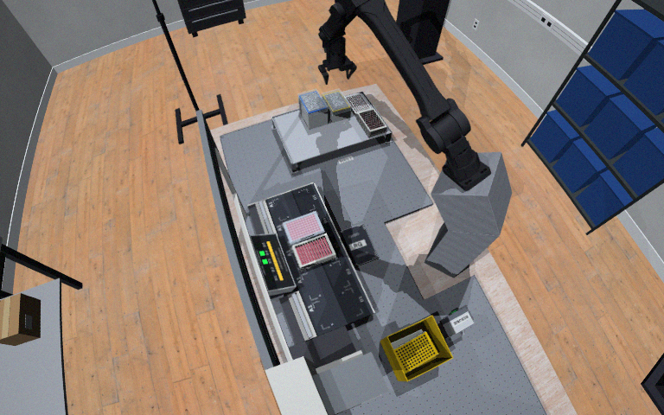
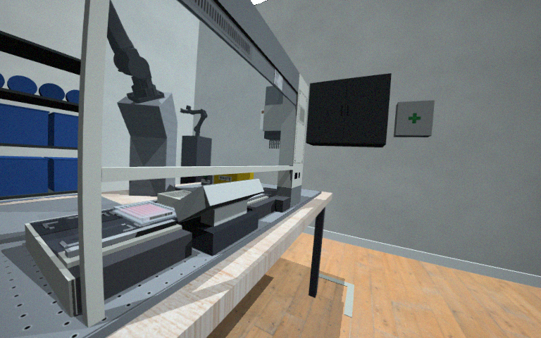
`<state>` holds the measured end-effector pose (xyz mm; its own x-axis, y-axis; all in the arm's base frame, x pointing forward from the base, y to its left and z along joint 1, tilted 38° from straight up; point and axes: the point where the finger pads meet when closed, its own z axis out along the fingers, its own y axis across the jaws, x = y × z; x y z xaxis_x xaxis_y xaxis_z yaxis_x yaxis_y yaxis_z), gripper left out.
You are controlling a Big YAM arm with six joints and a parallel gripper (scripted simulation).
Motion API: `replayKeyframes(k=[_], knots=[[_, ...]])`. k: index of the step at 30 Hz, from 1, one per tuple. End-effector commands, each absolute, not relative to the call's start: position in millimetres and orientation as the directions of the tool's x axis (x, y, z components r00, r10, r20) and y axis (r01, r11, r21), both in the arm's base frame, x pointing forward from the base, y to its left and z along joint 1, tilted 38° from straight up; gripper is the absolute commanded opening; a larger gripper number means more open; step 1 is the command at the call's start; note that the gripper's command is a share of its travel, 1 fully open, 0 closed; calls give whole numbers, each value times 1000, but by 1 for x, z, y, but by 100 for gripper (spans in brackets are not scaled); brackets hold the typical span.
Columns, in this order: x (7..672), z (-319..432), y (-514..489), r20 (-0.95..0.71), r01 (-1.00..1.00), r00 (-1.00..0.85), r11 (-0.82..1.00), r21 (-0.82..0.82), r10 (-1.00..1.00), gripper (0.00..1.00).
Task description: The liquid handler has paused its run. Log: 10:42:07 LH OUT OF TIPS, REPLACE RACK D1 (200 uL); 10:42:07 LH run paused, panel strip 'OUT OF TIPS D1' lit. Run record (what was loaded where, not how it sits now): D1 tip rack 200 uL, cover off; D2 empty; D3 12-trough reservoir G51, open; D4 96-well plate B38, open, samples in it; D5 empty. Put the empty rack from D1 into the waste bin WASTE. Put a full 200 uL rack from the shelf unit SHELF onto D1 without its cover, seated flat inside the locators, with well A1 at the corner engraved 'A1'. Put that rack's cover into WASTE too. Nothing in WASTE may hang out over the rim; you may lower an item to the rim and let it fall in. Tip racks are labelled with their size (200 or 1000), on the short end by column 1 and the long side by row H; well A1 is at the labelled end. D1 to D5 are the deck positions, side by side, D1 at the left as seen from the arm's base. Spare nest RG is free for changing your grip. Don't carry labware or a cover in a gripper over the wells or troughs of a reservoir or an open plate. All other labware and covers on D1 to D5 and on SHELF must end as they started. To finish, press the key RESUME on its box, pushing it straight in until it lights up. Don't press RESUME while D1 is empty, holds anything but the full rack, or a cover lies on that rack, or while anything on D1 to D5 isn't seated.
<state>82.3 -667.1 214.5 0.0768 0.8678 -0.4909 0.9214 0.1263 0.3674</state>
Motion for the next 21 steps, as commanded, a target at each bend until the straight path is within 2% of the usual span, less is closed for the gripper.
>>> replayKeyframes(k=[1,21], knots=[[92,230,-684,-531,919,82,142,367,843,99],[102,206,-697,-527,919,83,139,368,846,99]])
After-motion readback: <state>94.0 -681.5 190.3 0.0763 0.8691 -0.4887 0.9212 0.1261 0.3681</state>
